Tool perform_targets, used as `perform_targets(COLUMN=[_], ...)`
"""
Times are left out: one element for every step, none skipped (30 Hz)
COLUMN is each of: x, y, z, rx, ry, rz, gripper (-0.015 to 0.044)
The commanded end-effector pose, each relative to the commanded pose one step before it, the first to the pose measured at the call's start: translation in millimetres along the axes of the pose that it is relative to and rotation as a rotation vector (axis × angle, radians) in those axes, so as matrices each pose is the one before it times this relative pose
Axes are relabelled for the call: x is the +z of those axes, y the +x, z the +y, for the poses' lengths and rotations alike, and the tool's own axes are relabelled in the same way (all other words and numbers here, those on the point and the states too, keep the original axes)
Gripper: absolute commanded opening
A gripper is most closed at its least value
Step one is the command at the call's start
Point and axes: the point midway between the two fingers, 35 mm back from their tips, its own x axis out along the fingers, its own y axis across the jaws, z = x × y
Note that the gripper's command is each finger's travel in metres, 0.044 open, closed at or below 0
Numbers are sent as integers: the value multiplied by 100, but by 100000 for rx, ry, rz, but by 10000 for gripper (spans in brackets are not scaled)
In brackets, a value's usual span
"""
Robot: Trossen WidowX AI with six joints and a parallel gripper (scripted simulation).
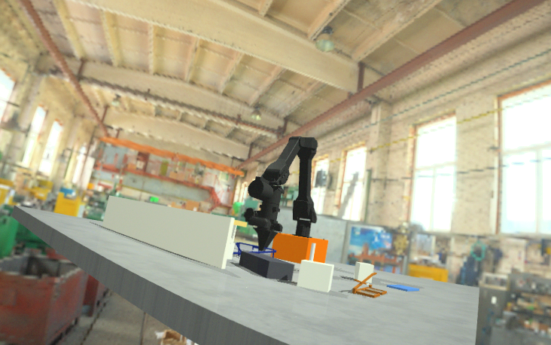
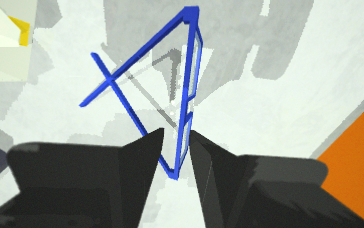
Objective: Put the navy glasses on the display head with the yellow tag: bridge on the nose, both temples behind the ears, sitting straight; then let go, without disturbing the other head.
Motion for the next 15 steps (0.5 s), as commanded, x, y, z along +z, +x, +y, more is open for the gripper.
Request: perform_targets(x=[2, -5, -5, -4, -3, -1, 0, 0, 0, 0, 0, 0, -1, -1, -1], y=[830, 153, 152, 120, 73, 24, 0, 0, 0, 0, 0, 0, 0, -1, -1], z=[-428, -40, -41, -33, -20, -7, 0, 0, 0, 9, 18, 27, 34, 41, 48], rx=[-1401, -5, -5, -4, -2, -1, 0, 0, 0, 1, 2, 2, 3, 4, 4], ry=[-8, 0, 0, 0, 0, 0, 0, 0, 0, 0, 0, 0, 0, 0, 0], rz=[-220, 1, 1, 1, 0, 0, 0, 0, 0, 0, 0, 0, 0, 0, 0], gripper=[120, 120, 120, 120, 120, 120, 120, 120, 120, 120, 120, 120, 120, 120, 120])
